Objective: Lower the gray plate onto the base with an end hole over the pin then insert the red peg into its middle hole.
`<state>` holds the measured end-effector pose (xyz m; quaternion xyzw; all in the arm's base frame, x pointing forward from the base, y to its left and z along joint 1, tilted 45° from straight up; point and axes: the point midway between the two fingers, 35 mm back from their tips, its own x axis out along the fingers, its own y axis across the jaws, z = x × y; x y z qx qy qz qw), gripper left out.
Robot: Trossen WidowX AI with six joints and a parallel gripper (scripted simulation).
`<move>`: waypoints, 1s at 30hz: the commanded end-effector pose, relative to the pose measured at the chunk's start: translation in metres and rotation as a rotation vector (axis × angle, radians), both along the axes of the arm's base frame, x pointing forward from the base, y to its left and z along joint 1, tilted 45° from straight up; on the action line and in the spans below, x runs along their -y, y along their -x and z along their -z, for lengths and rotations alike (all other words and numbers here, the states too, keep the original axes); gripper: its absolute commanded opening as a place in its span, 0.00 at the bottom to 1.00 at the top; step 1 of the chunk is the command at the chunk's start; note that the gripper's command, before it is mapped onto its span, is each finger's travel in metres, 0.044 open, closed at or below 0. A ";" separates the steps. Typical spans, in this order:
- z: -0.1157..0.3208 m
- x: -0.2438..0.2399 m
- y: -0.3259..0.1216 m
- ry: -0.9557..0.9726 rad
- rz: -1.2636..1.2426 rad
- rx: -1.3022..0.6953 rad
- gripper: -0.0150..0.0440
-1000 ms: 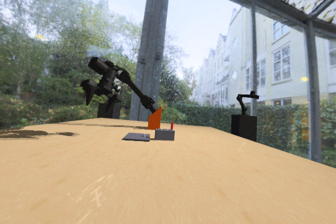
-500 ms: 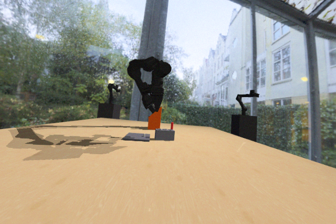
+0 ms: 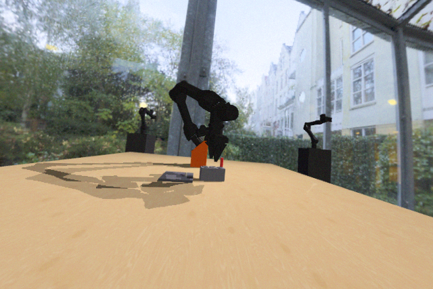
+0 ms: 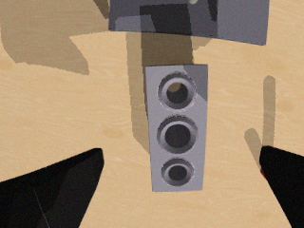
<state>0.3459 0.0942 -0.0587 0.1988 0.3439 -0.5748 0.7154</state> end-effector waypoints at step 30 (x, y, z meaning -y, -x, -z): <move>0.037 0.033 -0.005 0.003 -0.025 0.002 1.00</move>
